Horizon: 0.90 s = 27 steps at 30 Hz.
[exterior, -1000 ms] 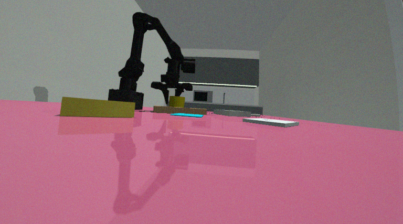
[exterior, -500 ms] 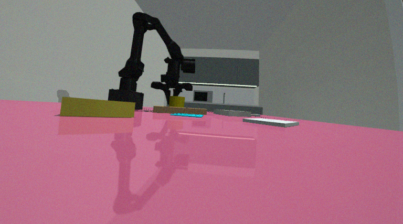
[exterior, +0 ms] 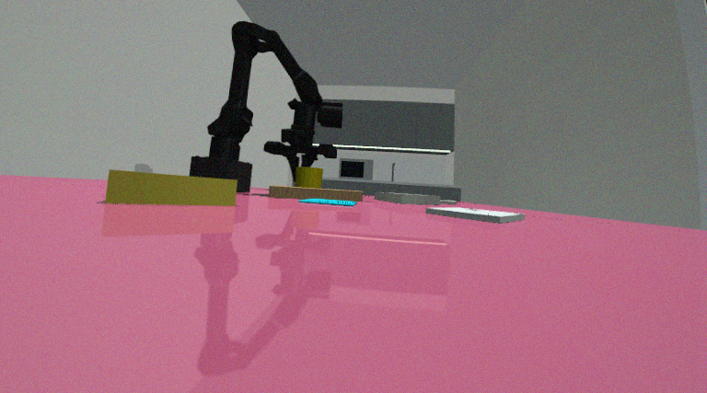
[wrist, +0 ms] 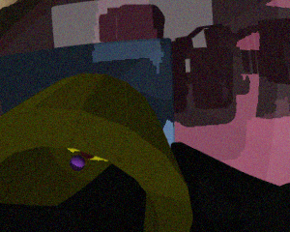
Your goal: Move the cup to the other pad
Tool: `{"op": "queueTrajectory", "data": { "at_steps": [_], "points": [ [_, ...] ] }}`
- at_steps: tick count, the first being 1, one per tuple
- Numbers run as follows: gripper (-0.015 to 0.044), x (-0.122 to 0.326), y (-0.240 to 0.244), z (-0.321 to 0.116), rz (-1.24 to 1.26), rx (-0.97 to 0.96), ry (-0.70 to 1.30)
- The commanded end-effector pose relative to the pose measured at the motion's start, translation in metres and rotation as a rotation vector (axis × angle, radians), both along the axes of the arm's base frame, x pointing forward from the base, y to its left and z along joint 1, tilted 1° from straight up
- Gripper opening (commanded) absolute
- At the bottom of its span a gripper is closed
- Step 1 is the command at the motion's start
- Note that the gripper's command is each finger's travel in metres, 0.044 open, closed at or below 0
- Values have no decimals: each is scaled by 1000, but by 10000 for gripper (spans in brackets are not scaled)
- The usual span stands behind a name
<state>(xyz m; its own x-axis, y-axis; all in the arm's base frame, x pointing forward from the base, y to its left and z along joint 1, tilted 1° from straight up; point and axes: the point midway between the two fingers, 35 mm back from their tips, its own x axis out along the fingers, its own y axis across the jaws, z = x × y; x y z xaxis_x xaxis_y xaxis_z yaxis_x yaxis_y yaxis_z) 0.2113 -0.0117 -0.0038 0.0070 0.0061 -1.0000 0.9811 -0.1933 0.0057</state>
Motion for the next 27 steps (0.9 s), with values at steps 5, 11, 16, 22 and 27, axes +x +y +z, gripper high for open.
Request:
{"op": "queueTrajectory", "data": {
  "at_steps": [5,11,16,22,27],
  "points": [
    [0,2,-1,29,-2,2,-18],
    [0,-2,-1,46,-3,4,-16],
    [0,-4,-2,47,-3,4,-16],
    [0,-4,-2,42,-8,0,-4],
    [0,-4,-2,42,-8,0,-4]
  ]
}}
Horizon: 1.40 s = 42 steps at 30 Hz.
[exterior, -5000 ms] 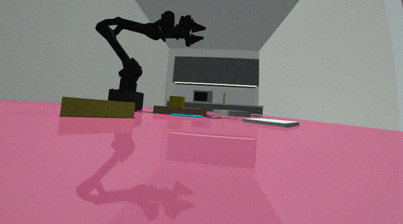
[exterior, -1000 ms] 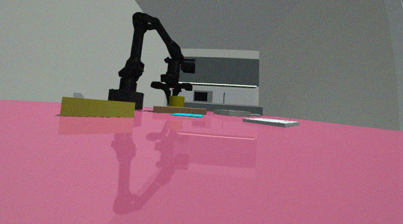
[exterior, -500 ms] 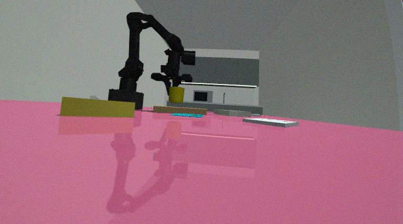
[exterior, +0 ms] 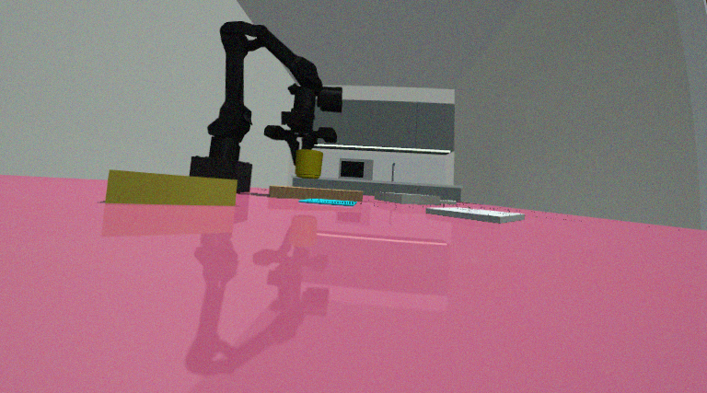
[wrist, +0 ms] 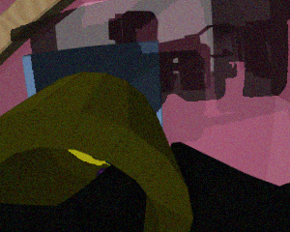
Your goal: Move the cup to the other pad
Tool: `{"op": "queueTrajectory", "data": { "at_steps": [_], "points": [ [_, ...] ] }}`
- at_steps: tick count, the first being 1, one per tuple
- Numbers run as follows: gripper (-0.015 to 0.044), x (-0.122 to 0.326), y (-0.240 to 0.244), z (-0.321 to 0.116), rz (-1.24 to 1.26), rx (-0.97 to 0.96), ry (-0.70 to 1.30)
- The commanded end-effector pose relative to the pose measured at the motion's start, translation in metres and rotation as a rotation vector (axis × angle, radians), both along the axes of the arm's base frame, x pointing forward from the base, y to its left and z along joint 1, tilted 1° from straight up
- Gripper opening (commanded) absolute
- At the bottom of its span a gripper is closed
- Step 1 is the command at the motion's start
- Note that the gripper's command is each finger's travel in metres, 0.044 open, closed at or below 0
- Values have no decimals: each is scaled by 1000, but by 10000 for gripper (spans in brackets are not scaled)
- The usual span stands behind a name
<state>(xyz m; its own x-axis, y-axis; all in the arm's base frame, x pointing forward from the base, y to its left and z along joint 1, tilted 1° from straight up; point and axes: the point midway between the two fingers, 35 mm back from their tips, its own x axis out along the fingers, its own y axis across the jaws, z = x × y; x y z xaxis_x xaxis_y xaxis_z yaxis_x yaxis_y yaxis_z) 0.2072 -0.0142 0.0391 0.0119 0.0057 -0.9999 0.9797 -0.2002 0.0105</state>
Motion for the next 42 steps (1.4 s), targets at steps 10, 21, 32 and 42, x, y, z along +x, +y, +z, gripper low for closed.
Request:
{"op": "queueTrajectory", "data": {
  "at_steps": [10,21,32,42],
  "points": [
    [0,2,-5,0,0,0,-2],
    [0,9,-23,1,2,1,-7],
    [0,16,-42,2,3,0,-10],
    [0,24,-62,3,3,-1,-12]
  ]
}}
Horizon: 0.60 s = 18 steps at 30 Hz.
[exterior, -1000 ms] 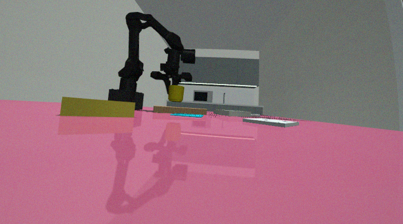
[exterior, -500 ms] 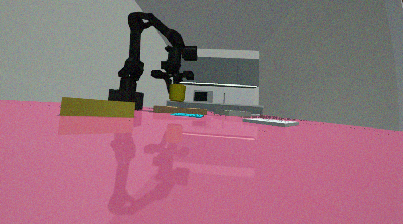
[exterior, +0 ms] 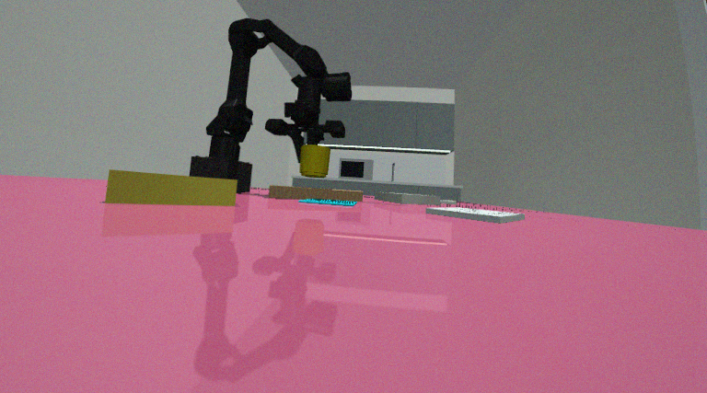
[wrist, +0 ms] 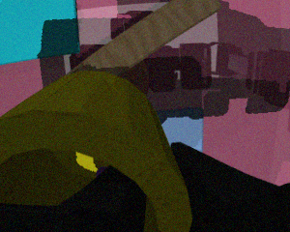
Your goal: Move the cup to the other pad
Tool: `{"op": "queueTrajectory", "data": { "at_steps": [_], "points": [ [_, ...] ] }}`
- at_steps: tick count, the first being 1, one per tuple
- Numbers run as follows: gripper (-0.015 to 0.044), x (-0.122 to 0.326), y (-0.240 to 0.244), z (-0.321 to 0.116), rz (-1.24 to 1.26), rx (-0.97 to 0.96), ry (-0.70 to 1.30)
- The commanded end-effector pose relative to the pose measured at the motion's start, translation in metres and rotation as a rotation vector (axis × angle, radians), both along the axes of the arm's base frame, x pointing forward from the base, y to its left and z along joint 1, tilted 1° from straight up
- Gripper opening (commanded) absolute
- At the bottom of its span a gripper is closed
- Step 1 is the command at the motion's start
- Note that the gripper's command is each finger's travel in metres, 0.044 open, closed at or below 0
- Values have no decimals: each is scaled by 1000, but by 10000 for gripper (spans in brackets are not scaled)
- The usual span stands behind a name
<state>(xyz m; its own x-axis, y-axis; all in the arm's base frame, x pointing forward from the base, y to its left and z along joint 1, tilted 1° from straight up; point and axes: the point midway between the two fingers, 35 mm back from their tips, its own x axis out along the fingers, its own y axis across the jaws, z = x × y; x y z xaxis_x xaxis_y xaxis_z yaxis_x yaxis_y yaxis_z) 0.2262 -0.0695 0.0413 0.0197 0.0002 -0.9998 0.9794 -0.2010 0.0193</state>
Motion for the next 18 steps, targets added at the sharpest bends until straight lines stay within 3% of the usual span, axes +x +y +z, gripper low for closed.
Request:
{"op": "queueTrajectory", "data": {
  "at_steps": [1,18],
  "points": [
    [0,6,-9,1,4,4,-4],
    [0,21,-47,3,4,1,-6]
  ]
}}
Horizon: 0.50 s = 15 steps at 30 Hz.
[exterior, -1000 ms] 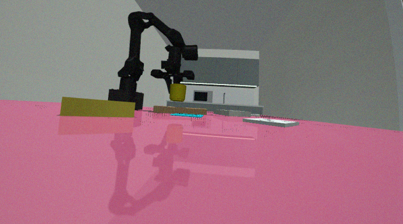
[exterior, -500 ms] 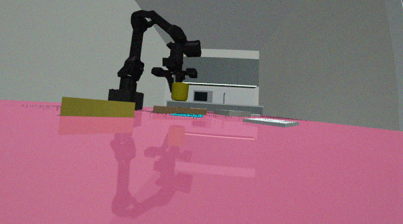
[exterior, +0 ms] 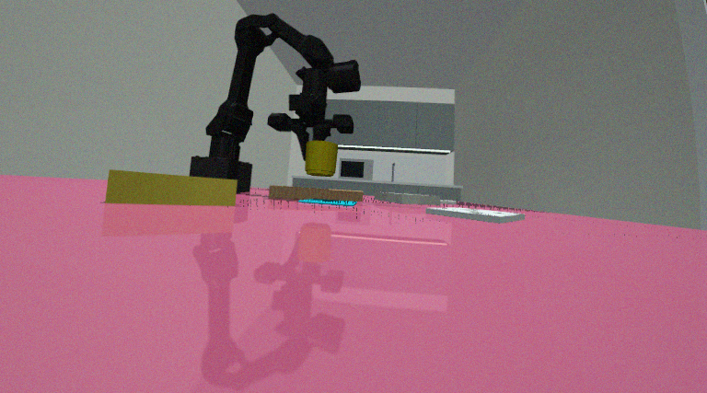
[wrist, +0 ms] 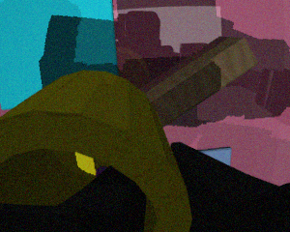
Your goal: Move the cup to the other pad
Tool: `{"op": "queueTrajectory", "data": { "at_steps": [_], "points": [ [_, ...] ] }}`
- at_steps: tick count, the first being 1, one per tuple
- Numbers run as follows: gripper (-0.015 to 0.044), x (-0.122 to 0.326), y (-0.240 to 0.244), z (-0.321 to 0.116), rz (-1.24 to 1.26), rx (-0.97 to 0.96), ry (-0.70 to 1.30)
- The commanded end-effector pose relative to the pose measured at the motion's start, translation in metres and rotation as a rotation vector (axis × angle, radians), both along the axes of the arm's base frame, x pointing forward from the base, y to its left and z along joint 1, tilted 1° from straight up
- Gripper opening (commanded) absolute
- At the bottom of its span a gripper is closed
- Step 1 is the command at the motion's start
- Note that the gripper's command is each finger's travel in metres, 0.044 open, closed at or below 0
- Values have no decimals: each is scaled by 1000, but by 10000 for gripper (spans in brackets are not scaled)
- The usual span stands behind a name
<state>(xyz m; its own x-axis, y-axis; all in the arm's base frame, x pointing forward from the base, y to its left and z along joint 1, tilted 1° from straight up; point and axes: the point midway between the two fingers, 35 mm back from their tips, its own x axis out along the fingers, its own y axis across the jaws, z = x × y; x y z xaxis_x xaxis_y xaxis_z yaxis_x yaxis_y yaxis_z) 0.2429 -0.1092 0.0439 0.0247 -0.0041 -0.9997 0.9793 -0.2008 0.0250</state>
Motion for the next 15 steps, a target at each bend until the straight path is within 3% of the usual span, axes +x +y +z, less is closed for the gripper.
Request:
{"op": "queueTrajectory", "data": {
  "at_steps": [1,15],
  "points": [
    [0,5,-9,1,4,5,-1],
    [0,18,-37,2,4,2,-2]
  ]
}}
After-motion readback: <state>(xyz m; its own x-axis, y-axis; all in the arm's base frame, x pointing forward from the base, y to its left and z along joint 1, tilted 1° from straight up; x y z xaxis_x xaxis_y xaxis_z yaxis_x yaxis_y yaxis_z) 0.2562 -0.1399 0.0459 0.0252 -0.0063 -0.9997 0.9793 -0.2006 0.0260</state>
